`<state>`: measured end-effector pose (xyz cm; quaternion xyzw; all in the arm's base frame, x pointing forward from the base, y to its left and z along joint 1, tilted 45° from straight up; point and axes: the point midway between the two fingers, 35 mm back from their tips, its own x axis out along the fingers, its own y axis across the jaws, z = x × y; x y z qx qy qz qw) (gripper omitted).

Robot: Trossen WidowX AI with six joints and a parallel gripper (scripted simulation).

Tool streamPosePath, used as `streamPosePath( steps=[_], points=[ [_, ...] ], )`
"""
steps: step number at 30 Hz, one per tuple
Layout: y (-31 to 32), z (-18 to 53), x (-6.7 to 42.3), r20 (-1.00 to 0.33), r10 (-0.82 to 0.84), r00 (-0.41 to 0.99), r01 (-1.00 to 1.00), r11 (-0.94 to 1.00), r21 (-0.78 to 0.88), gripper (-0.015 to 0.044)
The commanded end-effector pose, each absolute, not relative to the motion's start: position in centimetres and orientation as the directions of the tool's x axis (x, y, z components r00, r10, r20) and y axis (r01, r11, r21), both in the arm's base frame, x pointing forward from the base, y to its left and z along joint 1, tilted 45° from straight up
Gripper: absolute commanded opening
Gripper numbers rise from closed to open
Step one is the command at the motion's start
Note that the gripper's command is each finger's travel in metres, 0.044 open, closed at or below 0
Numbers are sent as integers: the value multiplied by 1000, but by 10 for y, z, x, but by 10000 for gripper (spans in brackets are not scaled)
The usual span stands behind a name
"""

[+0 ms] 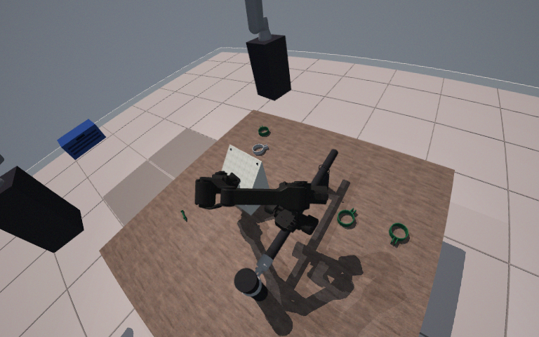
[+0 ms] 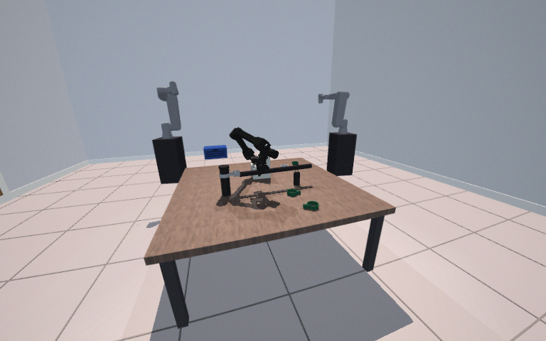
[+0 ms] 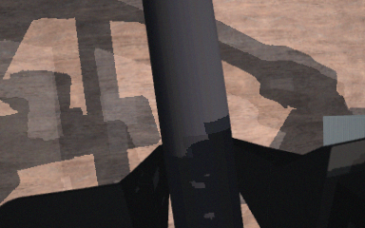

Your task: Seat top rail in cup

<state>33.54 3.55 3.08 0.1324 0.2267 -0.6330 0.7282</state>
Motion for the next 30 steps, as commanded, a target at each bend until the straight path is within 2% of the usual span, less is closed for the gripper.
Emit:
streamPosePath(
  steps=[1, 30],
  points=[
    [37, 35, 337, -490, -866, 103, 981, 170, -94, 0],
    [37, 37, 338, -489, -866, 103, 981, 170, -94, 0]
  ],
)
